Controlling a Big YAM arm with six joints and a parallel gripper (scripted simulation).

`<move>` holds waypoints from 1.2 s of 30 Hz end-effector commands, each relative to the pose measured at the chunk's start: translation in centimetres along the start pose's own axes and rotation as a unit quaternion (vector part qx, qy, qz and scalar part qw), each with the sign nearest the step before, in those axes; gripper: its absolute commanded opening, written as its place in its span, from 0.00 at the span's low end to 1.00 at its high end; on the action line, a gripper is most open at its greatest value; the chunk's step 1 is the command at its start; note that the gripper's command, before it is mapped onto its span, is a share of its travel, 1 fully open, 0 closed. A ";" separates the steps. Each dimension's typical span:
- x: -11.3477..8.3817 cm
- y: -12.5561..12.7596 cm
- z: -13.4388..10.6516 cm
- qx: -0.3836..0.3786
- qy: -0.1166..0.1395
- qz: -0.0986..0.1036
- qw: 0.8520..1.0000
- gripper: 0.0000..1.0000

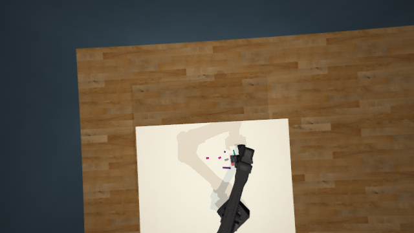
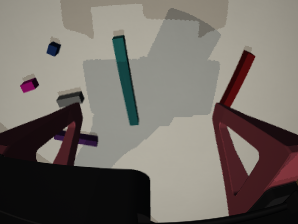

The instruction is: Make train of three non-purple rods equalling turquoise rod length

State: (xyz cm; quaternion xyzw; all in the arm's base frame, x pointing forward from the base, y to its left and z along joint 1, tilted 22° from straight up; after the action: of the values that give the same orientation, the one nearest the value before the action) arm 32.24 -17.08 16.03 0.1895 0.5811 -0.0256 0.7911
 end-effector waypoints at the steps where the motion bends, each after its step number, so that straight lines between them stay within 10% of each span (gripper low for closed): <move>1: -1.2 -1.5 1.9 -0.075 -0.016 -0.002 0.997 1.00; 36: -1.0 -5.1 1.7 -0.362 -0.015 -0.003 0.932 1.00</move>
State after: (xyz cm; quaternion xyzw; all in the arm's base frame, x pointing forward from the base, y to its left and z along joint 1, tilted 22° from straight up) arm 30.76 -21.51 14.74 -0.0818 0.5534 0.1678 0.8117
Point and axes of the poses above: the point where the finger pads meet when closed, its own x axis out along the fingers, its own y axis across the jaws, z = x × y, the point moved 9 cm from there along -x, back along the fingers, and after that the axes turned 10 degrees about x, right-handed, at the moved point
